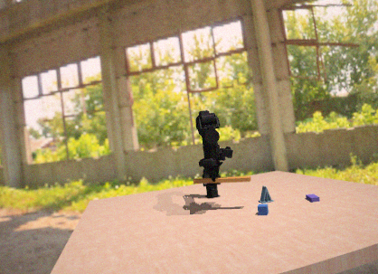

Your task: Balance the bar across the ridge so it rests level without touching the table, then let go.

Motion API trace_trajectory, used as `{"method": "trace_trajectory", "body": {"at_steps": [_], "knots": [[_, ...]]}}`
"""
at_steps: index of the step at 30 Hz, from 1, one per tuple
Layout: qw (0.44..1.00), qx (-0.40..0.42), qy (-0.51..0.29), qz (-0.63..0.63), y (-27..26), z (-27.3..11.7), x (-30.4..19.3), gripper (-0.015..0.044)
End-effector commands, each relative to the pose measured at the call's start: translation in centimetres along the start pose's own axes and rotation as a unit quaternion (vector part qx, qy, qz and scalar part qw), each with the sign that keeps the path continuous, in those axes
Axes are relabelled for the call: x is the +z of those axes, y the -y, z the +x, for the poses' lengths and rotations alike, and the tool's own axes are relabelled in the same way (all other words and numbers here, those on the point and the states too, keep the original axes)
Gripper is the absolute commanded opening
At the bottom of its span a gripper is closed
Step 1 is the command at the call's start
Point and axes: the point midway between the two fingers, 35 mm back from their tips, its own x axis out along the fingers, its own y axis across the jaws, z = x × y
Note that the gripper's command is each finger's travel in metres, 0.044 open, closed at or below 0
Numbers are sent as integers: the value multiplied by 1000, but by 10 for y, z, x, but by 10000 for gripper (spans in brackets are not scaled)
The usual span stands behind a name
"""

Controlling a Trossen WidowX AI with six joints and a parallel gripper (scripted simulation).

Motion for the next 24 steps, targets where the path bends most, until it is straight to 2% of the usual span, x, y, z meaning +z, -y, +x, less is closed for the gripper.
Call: {"method": "trace_trajectory", "body": {"at_steps": [1, 24], "knots": [[1000, -2, -1, -17, -2, -1, 12, 0], [988, -1, 4, -151, -39, -2, 89, 0]]}}
